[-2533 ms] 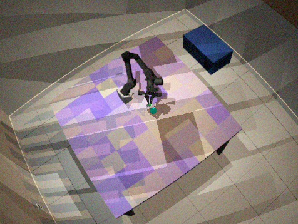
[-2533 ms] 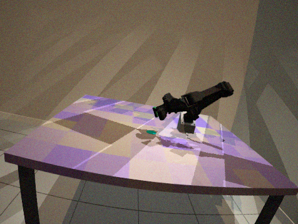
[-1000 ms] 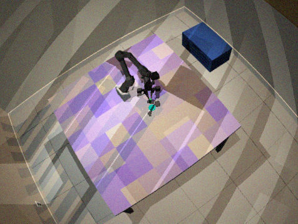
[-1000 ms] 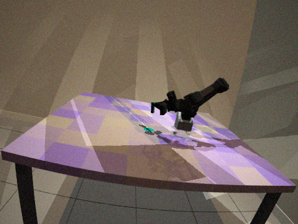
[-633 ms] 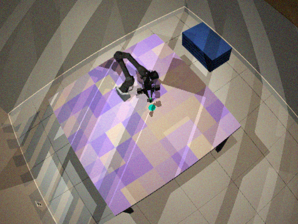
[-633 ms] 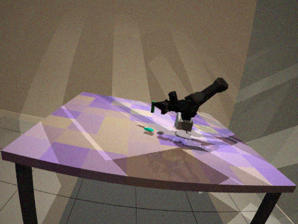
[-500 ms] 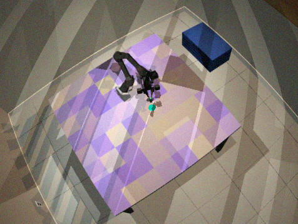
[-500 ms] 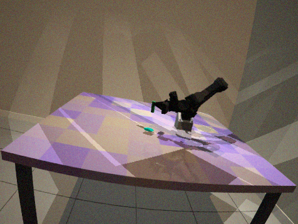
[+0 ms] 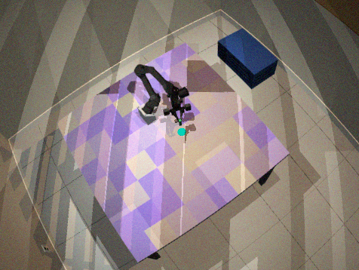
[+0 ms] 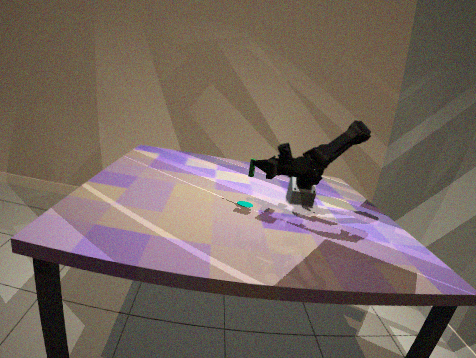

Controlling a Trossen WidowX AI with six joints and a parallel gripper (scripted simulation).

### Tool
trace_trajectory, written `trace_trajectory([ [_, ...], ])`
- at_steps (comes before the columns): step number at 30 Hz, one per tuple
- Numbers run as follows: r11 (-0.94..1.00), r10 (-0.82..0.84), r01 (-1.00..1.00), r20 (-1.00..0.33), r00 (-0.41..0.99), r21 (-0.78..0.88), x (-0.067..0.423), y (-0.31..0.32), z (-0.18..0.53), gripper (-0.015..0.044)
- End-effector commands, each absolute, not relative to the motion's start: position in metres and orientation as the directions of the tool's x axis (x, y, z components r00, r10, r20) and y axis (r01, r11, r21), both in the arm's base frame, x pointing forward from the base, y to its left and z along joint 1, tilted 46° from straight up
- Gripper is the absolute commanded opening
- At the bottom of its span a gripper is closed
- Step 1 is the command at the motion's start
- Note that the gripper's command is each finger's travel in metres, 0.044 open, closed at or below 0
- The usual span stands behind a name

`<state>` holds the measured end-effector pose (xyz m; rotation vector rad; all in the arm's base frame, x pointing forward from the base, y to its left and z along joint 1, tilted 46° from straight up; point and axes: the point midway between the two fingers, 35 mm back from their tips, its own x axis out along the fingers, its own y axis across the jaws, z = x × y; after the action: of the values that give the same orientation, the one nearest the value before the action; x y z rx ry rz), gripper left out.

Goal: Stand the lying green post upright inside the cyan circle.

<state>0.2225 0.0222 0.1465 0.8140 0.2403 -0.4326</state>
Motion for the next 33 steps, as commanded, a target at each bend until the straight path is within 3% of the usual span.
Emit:
trace_trajectory([
  [1, 0.601, -0.284, 0.461, -0.365, 0.887, 0.654, 0.223, 0.022, 0.147, 0.0023],
  [33, 0.592, -0.285, 0.475, -0.382, 0.879, 0.651, 0.230, 0.070, 0.101, 0.0023],
])
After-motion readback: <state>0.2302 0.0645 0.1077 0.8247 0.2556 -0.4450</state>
